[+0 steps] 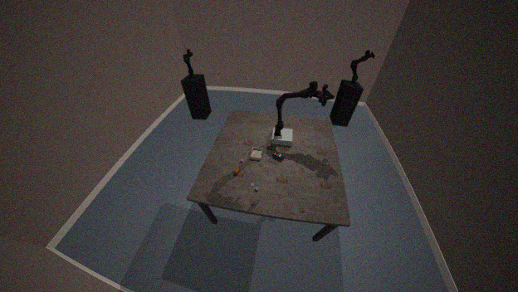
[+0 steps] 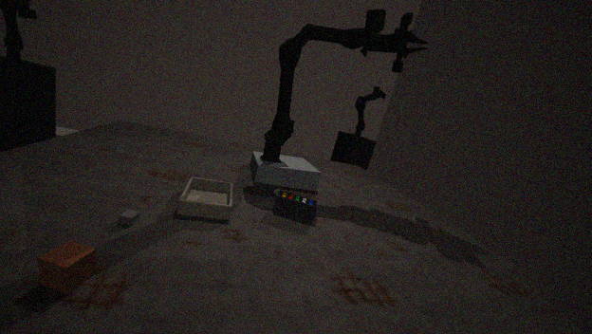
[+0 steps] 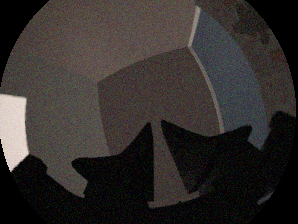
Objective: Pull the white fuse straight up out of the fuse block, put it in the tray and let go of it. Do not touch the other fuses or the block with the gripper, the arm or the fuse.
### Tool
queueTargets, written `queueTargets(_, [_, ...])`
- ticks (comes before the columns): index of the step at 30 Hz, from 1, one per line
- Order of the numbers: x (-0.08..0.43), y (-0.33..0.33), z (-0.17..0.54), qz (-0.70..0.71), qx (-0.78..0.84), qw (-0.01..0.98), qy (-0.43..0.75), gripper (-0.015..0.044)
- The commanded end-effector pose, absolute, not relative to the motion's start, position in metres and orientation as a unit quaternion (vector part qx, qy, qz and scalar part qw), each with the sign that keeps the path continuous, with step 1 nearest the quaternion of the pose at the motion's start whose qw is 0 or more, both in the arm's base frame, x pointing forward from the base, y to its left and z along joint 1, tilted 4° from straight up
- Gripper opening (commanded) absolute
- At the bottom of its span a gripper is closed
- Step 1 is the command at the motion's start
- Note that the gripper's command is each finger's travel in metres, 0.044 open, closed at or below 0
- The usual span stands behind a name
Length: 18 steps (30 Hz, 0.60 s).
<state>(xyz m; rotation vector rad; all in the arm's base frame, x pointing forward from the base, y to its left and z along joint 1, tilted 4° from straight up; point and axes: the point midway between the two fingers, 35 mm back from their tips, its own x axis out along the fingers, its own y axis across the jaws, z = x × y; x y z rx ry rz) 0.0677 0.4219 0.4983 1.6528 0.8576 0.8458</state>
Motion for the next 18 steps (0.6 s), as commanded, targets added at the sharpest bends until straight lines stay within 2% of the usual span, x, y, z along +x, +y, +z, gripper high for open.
queueTargets(1, [0.113,0.428,0.456,0.321,0.641,0.606,0.344,0.0061])
queueTargets(10, [0.227,0.401,0.348,0.210,0.492,0.775,0.337,0.0061])
queueTargets(18, [0.306,0.328,0.253,0.088,0.360,0.848,0.380,0.0061])
